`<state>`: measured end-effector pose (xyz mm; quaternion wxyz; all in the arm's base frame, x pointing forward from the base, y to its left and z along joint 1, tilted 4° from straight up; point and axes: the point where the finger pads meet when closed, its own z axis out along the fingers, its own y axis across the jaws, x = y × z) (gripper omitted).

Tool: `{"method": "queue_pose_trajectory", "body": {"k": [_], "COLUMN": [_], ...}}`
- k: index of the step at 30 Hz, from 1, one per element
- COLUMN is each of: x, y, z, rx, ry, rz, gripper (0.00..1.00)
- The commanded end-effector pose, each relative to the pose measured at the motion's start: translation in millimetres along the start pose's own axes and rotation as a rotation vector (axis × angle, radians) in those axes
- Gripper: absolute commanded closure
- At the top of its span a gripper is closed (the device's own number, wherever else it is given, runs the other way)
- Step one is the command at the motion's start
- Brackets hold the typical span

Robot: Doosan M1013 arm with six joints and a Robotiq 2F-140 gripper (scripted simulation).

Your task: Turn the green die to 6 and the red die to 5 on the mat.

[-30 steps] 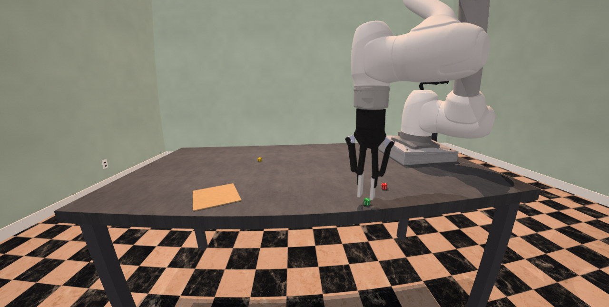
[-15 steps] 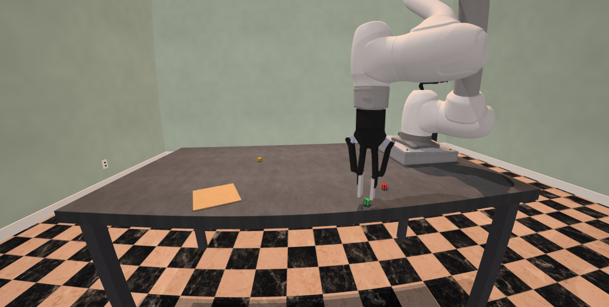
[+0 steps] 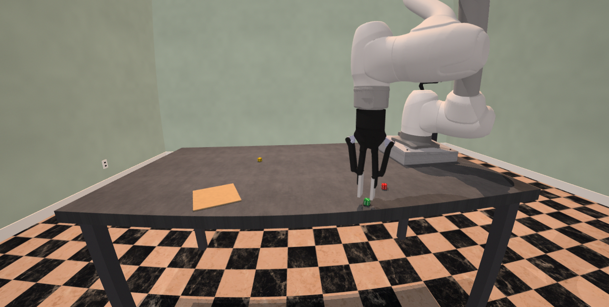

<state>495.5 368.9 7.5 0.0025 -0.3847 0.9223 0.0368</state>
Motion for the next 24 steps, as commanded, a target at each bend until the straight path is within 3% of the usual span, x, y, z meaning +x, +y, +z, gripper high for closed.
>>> {"method": "queue_pose_trajectory", "body": {"k": [1,24], "x": [0.4,0.7], "y": [2.4,5.0], "z": [2.5,2.5], "rx": [-0.004,-0.004], "ry": [-0.001,-0.001], "rz": [-0.001,-0.001], "gripper": [0.73,0.73]}}
